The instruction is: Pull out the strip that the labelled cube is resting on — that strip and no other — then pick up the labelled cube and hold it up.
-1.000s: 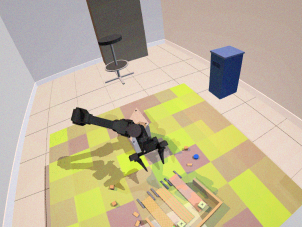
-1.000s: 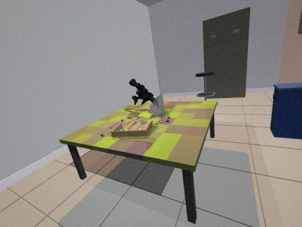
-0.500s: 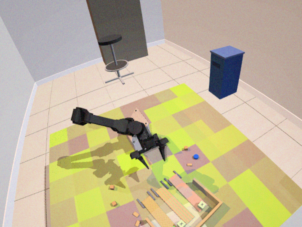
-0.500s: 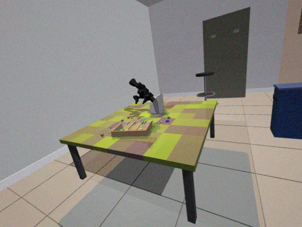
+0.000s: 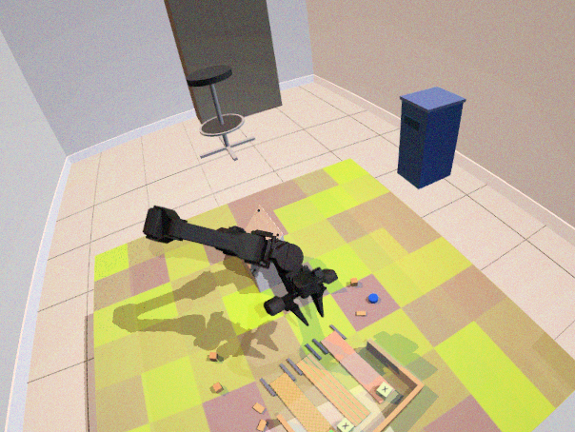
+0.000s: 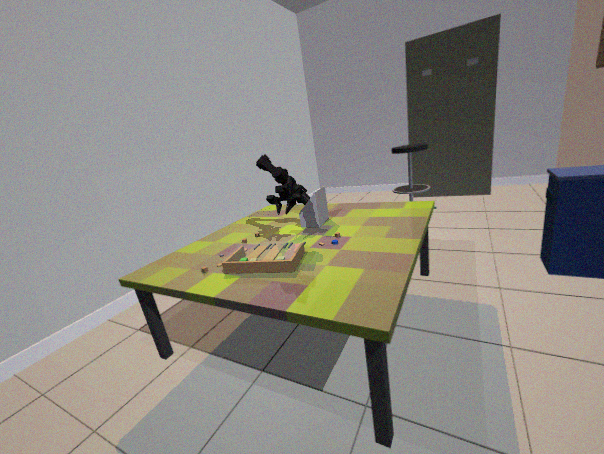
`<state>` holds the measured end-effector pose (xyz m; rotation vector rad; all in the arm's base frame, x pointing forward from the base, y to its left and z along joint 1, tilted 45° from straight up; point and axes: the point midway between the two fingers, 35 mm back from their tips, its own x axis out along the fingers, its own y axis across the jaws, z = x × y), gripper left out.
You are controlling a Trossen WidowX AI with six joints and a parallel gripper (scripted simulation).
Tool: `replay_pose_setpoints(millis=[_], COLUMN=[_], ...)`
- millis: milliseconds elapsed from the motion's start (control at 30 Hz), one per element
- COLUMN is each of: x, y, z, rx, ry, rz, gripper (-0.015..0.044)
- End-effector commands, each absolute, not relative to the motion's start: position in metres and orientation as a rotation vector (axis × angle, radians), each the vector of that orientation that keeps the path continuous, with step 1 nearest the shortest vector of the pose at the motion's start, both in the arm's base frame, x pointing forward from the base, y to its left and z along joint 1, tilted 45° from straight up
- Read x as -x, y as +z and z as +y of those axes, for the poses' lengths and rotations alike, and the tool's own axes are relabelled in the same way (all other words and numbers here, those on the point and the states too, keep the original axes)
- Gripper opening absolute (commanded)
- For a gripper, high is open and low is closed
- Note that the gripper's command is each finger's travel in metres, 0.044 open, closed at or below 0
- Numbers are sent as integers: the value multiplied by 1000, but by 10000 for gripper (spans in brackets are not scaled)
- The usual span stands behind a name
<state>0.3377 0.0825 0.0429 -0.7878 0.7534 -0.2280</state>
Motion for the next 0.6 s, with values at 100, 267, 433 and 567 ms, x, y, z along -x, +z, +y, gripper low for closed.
replay_pose_setpoints(millis=[100,267,433,567], x=[-362,-365,-363,-363], y=[-8,-37,-53,-53], z=[77,68,58,58], rx=[773,763,760,760], ry=[-299,-385,-465,-465], rz=[1100,1325,1478,1478], gripper=[6,0,0,0])
